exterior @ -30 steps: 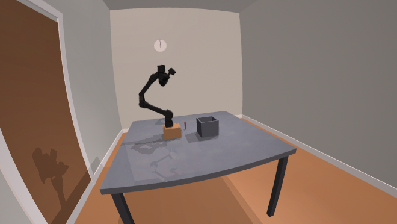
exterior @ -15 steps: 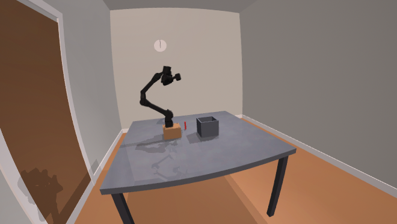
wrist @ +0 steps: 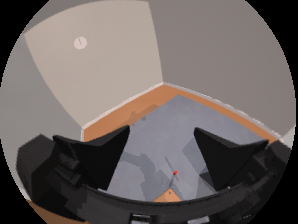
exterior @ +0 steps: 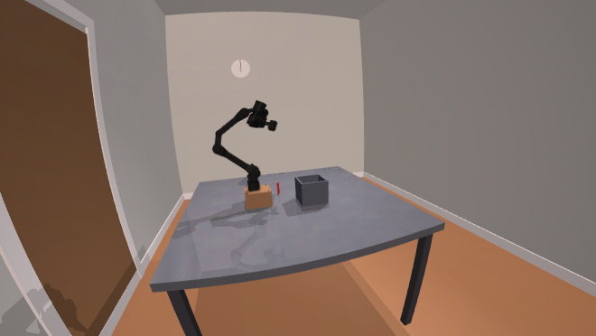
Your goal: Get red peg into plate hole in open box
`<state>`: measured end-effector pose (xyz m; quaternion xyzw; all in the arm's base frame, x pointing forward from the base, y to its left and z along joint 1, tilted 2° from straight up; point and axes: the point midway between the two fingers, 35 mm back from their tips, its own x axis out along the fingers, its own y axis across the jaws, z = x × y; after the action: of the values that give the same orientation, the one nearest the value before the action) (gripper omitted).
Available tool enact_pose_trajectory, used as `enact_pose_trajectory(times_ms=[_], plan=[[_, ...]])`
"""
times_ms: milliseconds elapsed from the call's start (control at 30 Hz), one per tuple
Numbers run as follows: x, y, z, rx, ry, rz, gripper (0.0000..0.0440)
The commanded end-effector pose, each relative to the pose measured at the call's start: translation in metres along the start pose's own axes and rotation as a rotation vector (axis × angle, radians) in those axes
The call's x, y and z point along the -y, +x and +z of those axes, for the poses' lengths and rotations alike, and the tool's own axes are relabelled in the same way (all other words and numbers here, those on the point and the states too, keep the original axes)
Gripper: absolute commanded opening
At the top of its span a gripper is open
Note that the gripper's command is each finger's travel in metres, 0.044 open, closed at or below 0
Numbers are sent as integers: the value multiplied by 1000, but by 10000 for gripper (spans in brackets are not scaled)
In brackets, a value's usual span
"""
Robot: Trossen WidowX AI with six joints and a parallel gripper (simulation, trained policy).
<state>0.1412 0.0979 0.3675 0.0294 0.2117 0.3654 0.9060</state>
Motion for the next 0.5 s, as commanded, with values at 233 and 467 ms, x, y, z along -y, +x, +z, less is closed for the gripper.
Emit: enact_pose_trajectory(times_ms=[233,467], plan=[[18,20,-25,-172,330,-42,440],[28,33,-44,-287,534,-97,440]])
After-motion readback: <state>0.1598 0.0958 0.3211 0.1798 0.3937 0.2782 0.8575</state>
